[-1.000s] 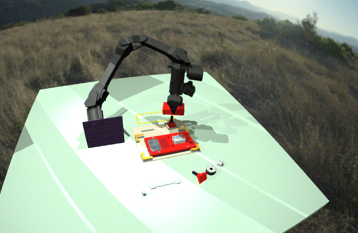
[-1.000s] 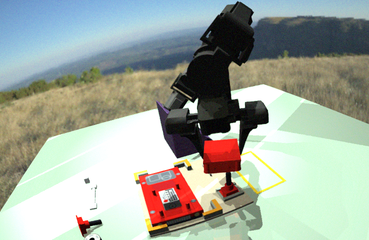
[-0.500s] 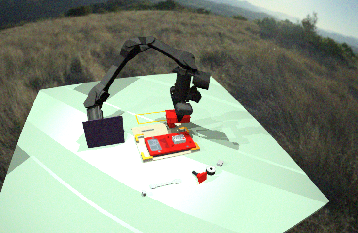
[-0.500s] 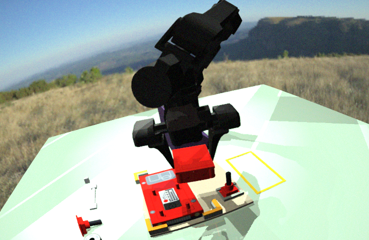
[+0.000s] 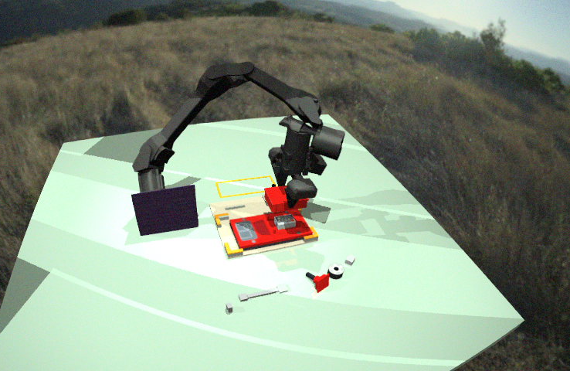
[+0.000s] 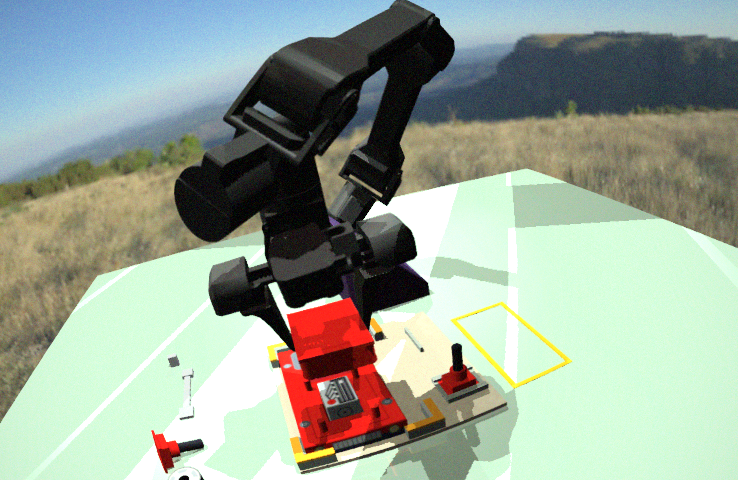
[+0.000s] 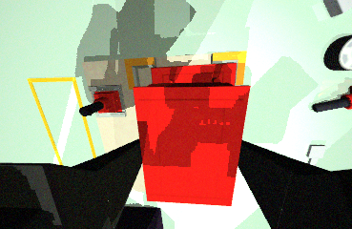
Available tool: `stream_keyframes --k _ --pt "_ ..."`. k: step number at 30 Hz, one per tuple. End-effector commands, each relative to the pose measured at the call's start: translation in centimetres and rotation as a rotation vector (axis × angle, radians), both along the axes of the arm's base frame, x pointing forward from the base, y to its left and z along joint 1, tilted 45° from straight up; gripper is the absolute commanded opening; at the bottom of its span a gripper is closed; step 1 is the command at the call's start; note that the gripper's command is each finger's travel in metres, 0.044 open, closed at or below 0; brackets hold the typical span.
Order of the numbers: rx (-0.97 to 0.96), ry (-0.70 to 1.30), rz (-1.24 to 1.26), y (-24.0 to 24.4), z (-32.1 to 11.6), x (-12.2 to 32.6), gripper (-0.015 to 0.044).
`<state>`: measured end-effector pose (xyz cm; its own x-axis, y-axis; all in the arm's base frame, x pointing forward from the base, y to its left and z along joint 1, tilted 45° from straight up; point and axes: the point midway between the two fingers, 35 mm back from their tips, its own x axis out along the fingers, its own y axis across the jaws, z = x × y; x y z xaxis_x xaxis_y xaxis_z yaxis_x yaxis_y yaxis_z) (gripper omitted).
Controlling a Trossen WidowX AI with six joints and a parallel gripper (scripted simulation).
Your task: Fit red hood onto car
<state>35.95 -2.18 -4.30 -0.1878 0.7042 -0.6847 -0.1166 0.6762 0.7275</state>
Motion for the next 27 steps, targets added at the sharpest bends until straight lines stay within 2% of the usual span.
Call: stream_keyframes --k 1,6,15,27 --pt "0.003 -0.020 0.018 -0.4 -0.1 0.1 0.0000" --pt "0.003 -0.021 0.018 0.1 -0.5 0.0 0.0000" --pt "0.005 -0.021 0.018 3.0 -3.7 -0.4 0.0000" --pt "0.005 -0.021 0.018 3.0 -3.9 -0.3 0.0000"
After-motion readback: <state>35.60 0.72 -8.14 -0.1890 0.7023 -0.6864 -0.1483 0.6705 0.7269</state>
